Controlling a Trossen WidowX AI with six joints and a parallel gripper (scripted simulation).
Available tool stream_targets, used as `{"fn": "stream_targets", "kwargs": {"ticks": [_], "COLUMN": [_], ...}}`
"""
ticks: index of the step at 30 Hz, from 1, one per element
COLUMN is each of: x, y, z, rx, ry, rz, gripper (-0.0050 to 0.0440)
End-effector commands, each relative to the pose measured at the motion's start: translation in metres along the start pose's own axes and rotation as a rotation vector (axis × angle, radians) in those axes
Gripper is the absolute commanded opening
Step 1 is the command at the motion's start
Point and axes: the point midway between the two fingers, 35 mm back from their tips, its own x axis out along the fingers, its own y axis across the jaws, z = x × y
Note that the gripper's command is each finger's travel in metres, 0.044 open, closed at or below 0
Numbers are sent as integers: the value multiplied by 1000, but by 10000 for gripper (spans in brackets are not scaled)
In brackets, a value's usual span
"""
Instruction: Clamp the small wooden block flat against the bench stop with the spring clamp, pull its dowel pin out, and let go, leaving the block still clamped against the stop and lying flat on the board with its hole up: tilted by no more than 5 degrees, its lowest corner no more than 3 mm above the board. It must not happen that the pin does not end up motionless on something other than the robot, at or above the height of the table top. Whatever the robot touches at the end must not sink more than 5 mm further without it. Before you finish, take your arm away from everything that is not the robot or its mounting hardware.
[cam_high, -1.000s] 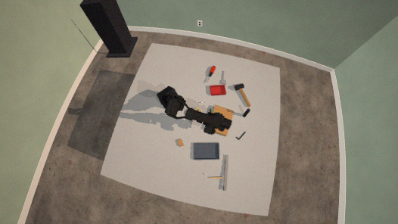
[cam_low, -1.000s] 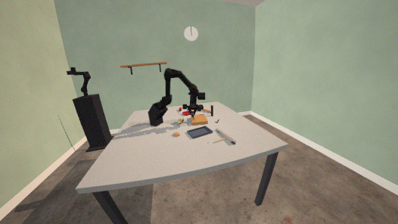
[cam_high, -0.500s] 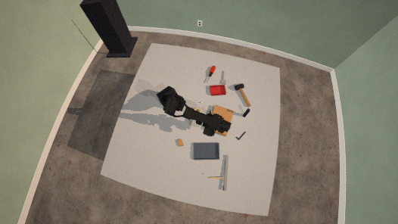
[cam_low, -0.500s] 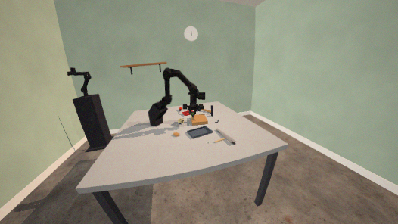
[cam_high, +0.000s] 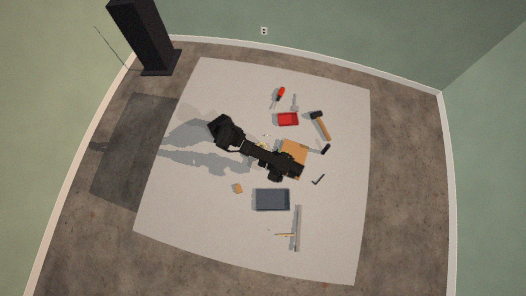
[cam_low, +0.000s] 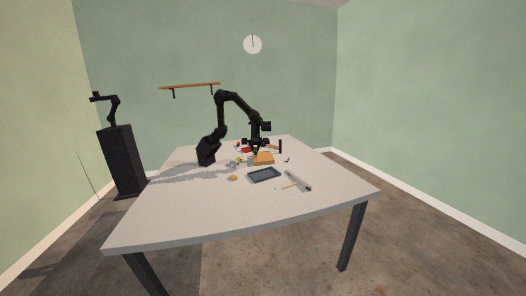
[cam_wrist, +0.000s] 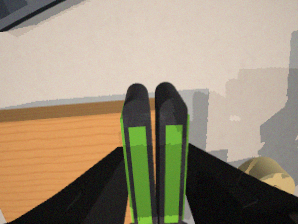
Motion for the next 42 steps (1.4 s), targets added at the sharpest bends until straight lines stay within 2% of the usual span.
{"fn": "stream_targets", "kwargs": {"ticks": [1,30,42], "x": [-3,-16,-8], "y": [1,1,2], "z": [4,31,32], "rx": [1,-7,-7], "ry": [-2,-42,-43], "rz": [10,50,50], "gripper": [0,0,0]}}
